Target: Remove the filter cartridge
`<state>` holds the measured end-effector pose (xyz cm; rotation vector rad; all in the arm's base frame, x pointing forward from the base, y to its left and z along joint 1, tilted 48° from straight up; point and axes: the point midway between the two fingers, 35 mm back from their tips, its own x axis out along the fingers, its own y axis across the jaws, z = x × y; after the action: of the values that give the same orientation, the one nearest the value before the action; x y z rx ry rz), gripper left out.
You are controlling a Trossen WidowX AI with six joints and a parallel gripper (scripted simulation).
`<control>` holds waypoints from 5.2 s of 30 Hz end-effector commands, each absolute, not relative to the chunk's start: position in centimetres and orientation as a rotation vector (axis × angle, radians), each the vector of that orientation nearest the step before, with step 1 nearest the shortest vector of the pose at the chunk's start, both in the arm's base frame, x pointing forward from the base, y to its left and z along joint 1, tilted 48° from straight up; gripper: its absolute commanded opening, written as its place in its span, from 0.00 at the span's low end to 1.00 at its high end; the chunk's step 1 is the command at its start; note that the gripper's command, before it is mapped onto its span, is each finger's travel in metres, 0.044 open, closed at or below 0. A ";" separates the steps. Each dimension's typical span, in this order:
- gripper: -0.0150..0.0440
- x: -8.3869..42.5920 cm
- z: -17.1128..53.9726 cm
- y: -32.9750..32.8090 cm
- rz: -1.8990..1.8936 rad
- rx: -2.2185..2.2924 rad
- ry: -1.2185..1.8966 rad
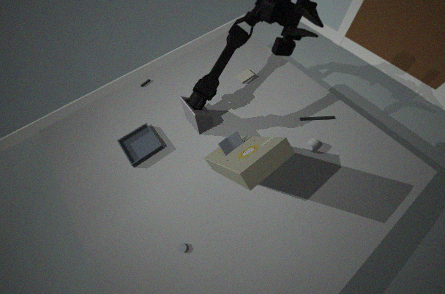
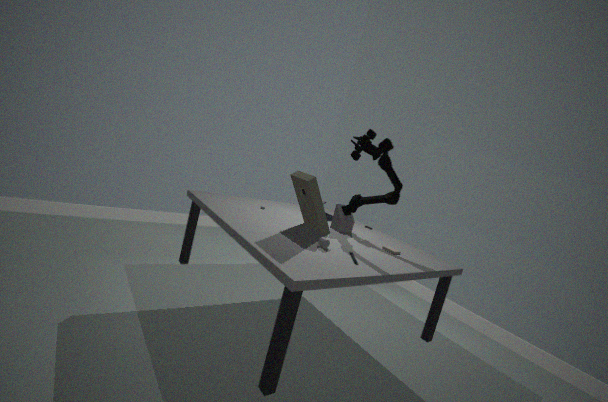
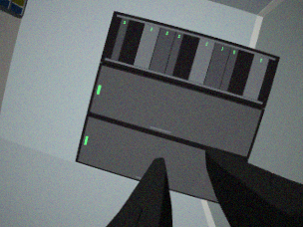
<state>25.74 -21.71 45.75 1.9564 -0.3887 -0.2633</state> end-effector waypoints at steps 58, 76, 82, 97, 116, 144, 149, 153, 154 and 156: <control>0.41 29.8 10.1 -14.1 -0.460 2.725 0.549; 0.41 30.1 9.8 -13.7 -0.454 2.727 0.547; 0.41 30.2 9.9 -13.8 -0.454 2.727 0.547; 0.41 30.3 10.1 -13.9 -0.454 2.727 0.547; 0.41 30.5 9.9 -13.7 -0.453 2.727 0.547; 0.41 31.1 9.5 -13.5 -0.453 2.727 0.547; 0.41 31.4 9.4 -13.3 -0.452 2.727 0.547; 0.41 31.5 9.3 -13.3 -0.452 2.727 0.547; 0.41 31.6 9.3 -13.3 -0.452 2.728 0.547; 0.41 31.6 9.3 -13.3 -0.452 2.728 0.547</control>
<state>31.42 -13.45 9.50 2.7257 0.5448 -0.4425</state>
